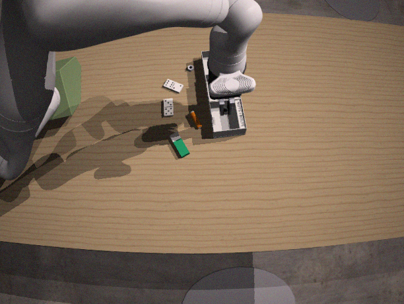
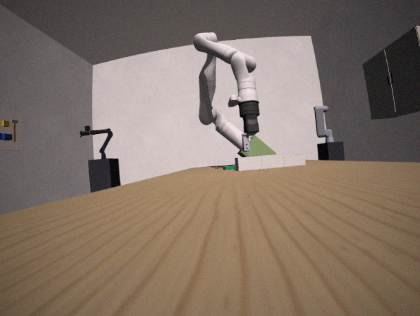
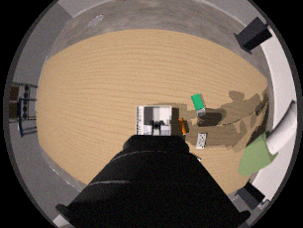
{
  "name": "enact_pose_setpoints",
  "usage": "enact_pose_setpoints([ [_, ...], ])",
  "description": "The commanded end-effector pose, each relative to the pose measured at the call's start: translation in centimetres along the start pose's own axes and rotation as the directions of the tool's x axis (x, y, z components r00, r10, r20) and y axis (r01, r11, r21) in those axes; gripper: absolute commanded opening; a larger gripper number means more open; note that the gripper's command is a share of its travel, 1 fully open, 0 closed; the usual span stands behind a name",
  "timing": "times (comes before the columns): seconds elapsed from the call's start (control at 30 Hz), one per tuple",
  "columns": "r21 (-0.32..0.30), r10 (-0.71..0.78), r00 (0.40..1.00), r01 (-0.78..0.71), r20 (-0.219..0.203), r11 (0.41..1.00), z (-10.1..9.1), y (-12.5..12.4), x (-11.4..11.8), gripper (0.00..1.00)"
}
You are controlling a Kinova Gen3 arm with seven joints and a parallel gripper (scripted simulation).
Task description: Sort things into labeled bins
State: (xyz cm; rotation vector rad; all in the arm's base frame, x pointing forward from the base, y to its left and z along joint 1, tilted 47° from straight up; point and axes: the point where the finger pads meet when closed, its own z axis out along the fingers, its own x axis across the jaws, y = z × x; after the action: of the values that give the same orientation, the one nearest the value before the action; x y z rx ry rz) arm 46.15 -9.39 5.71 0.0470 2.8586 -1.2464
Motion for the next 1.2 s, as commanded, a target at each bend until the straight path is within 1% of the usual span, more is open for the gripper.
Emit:
enact_pose_setpoints([
  [0.0, -0.001, -0.001, 1.000, 0.001, 0.002, 1.000, -0.1, 0.0, 0.0, 0.34],
  [0.1, -0.001, -0.001, 1.000, 0.001, 0.002, 1.000, -0.1, 0.0, 0.0, 0.34],
  [0.23, -0.001, -0.001, 1.000, 0.001, 0.002, 1.000, 0.7, 0.0, 0.0, 0.34],
  [0.3, -0.001, -0.001, 1.000, 0.001, 0.002, 1.000, 0.7, 0.0, 0.0, 0.34],
  [0.8, -0.001, -0.001, 1.000, 0.001, 0.002, 1.000, 3.7, 0.0, 0.0, 0.34],
  [0.87, -0.001, -0.001, 1.000, 0.001, 0.002, 1.000, 3.7, 0.0, 0.0, 0.34],
  [1.1, -0.001, -0.001, 1.000, 0.001, 0.002, 1.000, 5.1, 0.0, 0.0, 0.34],
  [1.17, -0.001, -0.001, 1.000, 0.001, 0.002, 1.000, 5.1, 0.0, 0.1, 0.34],
])
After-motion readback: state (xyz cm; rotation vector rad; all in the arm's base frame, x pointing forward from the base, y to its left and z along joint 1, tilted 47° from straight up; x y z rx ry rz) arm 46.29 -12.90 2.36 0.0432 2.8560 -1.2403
